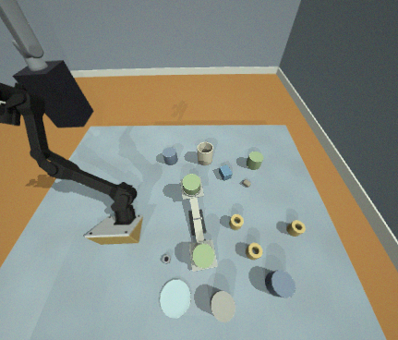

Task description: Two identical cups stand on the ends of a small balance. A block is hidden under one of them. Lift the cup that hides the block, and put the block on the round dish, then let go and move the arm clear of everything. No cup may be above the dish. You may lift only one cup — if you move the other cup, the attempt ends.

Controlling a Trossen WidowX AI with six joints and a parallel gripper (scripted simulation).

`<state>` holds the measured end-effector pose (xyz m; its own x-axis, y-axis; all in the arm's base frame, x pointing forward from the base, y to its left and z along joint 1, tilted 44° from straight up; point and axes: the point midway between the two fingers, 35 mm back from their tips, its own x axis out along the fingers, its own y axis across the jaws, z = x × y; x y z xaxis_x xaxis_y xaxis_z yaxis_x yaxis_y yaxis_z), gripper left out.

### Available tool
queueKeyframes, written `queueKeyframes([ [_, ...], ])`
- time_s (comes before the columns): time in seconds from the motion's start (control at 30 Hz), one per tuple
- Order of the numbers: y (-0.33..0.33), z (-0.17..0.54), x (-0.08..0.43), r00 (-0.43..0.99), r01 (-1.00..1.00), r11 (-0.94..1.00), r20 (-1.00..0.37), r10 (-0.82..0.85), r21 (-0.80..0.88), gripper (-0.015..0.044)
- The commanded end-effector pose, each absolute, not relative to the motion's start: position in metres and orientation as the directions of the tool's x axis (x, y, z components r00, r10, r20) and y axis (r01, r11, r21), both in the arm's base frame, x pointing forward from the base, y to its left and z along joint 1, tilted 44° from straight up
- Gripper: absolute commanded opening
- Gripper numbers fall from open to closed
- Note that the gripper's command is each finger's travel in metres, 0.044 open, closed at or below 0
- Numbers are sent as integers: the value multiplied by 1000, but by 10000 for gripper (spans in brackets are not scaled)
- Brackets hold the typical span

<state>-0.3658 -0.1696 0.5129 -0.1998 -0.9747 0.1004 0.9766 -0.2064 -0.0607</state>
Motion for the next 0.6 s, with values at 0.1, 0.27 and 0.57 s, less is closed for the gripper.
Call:
queueKeyframes([
  [0.1,-153,541,-351,-270,947,-292,161,-949,-133,440],
  [0.27,-143,557,-343,-304,923,-340,201,-931,-178,440],
  [0.57,-118,602,-311,-370,835,-466,328,-869,-293,440],
])
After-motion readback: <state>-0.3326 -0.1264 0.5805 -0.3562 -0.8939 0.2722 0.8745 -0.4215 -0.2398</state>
